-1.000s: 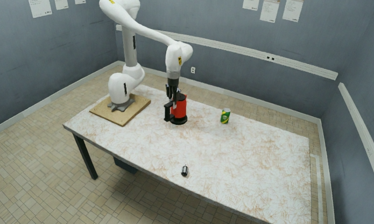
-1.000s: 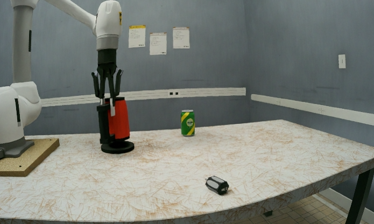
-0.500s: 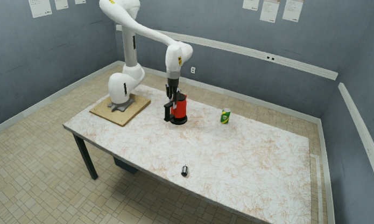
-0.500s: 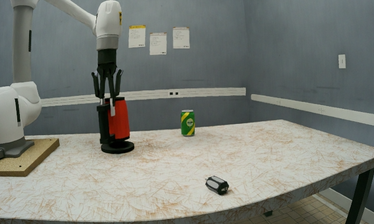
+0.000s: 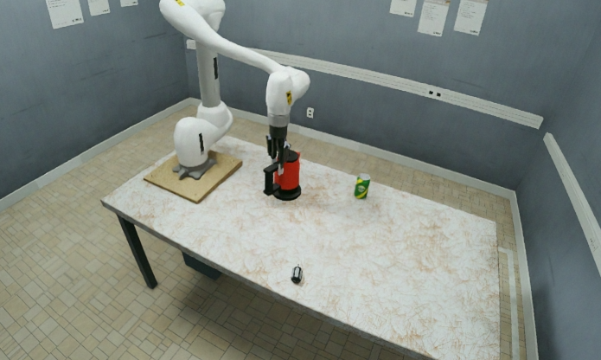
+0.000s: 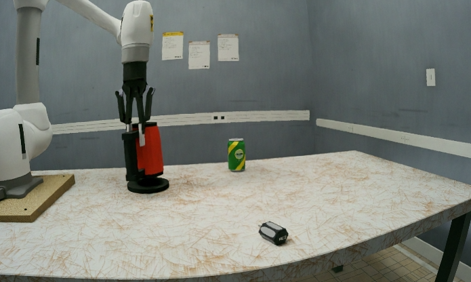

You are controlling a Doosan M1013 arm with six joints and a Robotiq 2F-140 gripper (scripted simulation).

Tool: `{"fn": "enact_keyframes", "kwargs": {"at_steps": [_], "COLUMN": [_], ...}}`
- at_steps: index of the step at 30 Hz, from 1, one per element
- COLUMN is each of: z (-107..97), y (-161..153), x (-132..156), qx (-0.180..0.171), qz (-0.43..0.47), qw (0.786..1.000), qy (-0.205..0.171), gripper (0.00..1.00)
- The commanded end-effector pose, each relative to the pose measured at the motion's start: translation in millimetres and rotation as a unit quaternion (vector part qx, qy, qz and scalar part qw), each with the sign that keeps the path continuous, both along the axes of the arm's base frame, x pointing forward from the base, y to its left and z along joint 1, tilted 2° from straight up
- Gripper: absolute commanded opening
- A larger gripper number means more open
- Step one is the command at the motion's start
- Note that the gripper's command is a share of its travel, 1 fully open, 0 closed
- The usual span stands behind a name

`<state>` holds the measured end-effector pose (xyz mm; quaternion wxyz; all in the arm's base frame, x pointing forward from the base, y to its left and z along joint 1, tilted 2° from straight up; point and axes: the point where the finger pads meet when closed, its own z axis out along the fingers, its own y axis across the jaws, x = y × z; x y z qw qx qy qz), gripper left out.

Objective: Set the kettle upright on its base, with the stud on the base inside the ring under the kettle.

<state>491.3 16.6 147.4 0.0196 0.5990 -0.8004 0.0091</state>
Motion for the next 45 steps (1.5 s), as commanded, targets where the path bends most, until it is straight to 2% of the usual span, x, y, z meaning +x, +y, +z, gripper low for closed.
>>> {"fn": "enact_keyframes", "kwargs": {"at_steps": [1,18,34,45], "z": [1,0,-19,-20], "y": [0,0,-1,-1], "x": [0,0,0,0], "qx": [0.0,0.0,0.0,0.0], "qz": [0.0,0.0,0.0,0.0], "qw": [1.0,1.0,1.0,1.0], "qy": [-0.001,-0.001,-0.001,-0.001], "gripper": [0.1,0.1,0.1,0.1]}}
